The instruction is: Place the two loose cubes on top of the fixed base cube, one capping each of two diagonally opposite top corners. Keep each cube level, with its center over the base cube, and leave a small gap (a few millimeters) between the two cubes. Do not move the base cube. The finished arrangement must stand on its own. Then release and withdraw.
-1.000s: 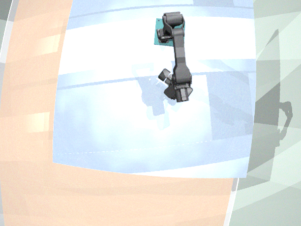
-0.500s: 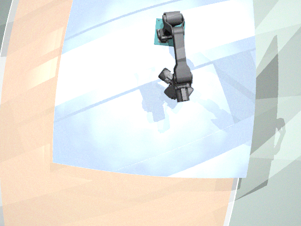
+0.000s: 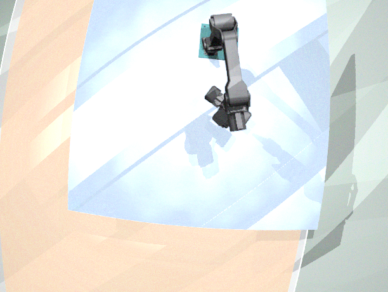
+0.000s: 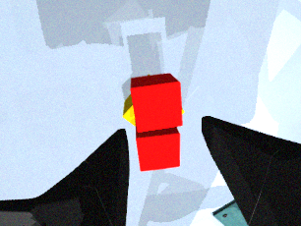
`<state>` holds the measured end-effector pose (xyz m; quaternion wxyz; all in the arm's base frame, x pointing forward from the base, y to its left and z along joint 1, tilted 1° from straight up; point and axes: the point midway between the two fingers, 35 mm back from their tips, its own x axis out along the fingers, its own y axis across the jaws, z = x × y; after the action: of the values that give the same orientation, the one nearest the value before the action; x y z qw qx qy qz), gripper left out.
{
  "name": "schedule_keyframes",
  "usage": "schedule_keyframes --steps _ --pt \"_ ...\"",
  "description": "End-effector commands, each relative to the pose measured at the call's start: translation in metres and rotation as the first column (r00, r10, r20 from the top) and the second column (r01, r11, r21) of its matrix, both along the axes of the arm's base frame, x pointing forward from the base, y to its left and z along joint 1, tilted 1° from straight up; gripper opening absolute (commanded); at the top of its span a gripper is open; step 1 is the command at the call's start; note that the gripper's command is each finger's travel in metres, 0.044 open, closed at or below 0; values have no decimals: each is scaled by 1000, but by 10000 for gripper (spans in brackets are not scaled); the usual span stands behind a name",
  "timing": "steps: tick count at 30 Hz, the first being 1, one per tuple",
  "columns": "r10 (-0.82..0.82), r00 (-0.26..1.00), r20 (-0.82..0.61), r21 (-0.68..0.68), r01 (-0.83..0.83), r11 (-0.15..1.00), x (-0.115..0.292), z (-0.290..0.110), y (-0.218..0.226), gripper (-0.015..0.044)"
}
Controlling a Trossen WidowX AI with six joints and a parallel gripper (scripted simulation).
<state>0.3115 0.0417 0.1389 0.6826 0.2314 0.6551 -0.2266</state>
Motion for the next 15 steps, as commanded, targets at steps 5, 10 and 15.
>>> schedule_keyframes --steps 5,10,15 --pt "-2 1000 -1 0 2 1000 -1 15 0 205" --pt "-2 1000 -1 0 2 1000 -1 21 0 205" --pt "1 1000 2 1 -1 1000 -1 22 3 336"
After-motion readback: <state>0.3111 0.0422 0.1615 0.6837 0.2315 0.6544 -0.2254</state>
